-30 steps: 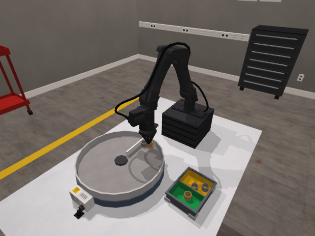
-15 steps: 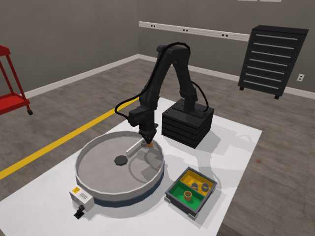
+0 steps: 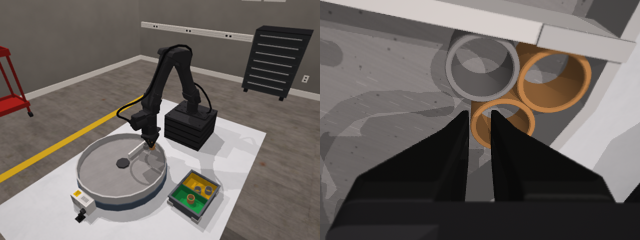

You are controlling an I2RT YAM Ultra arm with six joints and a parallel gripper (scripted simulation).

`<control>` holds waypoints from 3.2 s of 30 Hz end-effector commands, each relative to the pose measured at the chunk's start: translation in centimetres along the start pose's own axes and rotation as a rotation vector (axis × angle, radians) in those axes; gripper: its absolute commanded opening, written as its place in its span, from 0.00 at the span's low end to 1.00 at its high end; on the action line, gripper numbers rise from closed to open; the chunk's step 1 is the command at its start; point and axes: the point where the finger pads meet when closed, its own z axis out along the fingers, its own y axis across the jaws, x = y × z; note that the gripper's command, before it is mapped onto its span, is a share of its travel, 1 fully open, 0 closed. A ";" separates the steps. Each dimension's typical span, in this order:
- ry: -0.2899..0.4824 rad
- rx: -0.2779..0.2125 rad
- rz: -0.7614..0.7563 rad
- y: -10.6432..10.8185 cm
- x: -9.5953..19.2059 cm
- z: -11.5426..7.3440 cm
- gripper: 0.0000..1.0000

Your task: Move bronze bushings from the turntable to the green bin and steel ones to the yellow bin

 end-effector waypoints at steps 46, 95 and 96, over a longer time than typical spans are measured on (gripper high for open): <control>-0.014 -0.017 -0.003 0.2 -0.2 -0.6 0.00; -0.026 -0.039 -0.003 1.0 -0.6 -5.5 0.00; -0.026 -0.039 -0.003 1.0 -0.6 -5.9 0.00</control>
